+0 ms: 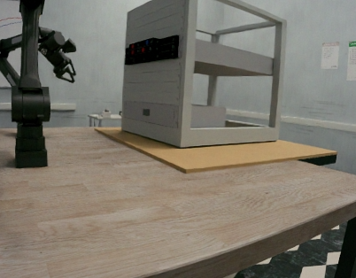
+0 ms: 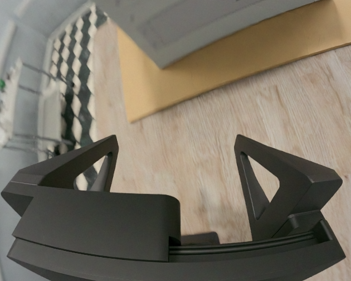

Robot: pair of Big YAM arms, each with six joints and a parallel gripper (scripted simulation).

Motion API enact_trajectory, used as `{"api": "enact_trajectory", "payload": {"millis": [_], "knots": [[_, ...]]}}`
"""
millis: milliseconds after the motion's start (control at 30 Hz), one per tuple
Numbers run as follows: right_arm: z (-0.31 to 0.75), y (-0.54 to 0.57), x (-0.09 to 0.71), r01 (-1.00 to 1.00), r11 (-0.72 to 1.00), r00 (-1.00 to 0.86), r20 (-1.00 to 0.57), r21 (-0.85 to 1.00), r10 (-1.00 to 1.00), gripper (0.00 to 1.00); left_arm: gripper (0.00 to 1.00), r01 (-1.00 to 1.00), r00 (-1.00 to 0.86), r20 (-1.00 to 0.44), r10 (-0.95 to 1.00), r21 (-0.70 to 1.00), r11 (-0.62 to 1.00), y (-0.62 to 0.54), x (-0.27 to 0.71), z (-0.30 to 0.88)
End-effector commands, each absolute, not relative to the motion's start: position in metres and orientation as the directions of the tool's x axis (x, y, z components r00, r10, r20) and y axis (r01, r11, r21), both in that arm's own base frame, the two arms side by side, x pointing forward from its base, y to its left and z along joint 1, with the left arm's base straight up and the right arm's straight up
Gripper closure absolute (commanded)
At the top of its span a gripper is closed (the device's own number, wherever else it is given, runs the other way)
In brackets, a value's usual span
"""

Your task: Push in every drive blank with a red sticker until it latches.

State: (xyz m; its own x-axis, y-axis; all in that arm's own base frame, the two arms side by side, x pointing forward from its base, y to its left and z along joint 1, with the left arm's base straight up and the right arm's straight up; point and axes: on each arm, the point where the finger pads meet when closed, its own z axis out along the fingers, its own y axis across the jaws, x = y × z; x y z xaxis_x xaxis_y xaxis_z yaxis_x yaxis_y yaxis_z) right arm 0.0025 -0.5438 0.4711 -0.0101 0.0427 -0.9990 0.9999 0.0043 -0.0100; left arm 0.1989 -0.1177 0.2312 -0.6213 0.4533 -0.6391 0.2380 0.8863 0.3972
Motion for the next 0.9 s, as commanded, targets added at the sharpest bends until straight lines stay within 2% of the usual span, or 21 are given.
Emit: {"api": "enact_trajectory", "payload": {"millis": [0, 67, 167, 233, 300, 367, 467, 867], "knots": [[0.501, -0.545, 0.000, 1.000, 0.000, 0.000, -1.000, 0.000, 0.000, 0.00, 0.00, 0.227, -0.531, -0.627, 0.570, 0.543, 0.809, -0.175, 0.231, 0.278], [0.501, -0.545, 0.000, 1.000, 0.000, 0.000, -1.000, 0.000, 0.000, 0.00, 0.00, 0.218, -0.435, -0.568, 0.698, 0.686, 0.694, -0.204, 0.246, 0.300], [0.501, -0.545, 0.000, 1.000, 0.000, 0.000, -1.000, 0.000, 0.000, 0.00, 0.00, 0.198, -0.418, -0.547, 0.725, 0.724, 0.660, -0.206, 0.257, 0.307], [0.501, -0.545, 0.000, 1.000, 0.000, 0.000, -1.000, 0.000, 0.000, 0.00, 0.00, 0.203, -0.373, -0.443, 0.815, 0.818, 0.538, -0.212, 0.262, 0.293], [0.501, -0.545, 0.000, 1.000, 0.000, 0.000, -1.000, 0.000, 0.000, 0.00, 0.00, 0.156, -0.312, -0.472, 0.824, 0.830, 0.535, -0.229, 0.272, 0.339], [0.501, -0.545, 0.000, 1.000, 0.000, 0.000, -1.000, 0.000, 0.000, 0.00, 0.00, 0.166, -0.286, -0.382, 0.879, 0.883, 0.438, -0.231, 0.275, 0.319], [0.501, -0.545, 0.000, 1.000, 0.000, 0.000, -1.000, 0.000, 0.000, 0.00, 0.00, 0.143, -0.245, -0.329, 0.912, 0.918, 0.370, -0.242, 0.283, 0.330], [0.501, -0.545, 0.000, 1.000, 0.000, 0.000, -1.000, 0.000, 0.000, 0.00, 0.00, 0.076, -0.146, -0.193, 0.970, 0.976, 0.205, -0.270, 0.302, 0.355]]}}
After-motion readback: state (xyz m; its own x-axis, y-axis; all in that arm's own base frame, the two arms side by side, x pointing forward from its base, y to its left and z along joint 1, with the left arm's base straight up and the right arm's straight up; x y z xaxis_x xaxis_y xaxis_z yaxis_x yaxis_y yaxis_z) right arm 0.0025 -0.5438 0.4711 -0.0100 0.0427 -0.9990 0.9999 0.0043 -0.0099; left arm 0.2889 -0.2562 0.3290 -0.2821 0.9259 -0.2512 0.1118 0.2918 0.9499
